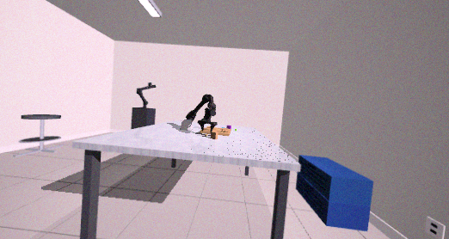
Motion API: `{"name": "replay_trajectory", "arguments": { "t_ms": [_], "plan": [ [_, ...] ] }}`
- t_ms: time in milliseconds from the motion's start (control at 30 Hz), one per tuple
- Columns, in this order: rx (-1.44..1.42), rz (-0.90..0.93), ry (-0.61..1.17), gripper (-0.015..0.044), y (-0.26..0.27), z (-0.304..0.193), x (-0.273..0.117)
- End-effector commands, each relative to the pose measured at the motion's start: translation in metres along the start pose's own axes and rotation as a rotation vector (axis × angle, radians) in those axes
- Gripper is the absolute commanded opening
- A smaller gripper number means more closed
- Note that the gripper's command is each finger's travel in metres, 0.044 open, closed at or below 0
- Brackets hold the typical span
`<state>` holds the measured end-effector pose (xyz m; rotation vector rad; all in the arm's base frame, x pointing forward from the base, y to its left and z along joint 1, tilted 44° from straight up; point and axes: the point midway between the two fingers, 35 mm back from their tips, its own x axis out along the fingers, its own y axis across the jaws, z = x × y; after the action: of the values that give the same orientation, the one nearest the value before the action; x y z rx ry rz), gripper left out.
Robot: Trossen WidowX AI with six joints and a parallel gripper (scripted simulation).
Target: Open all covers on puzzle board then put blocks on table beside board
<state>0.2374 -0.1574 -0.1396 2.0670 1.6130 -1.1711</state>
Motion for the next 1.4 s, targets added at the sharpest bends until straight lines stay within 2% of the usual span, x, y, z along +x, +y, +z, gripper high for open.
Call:
{"name": "replay_trajectory", "arguments": {
  "t_ms": [0,433,1000,1367],
  "plan": [
    [-0.004,-0.002,-0.005,0.044,0.0,0.0,-0.015],
    [-0.001,-0.004,-0.002,0.044,-0.003,-0.001,-0.049],
    [-0.526,0.003,-0.034,0.0,0.017,-0.082,-0.06],
    [-0.876,0.007,-0.059,0.0,0.02,-0.137,-0.062]
  ]
}}
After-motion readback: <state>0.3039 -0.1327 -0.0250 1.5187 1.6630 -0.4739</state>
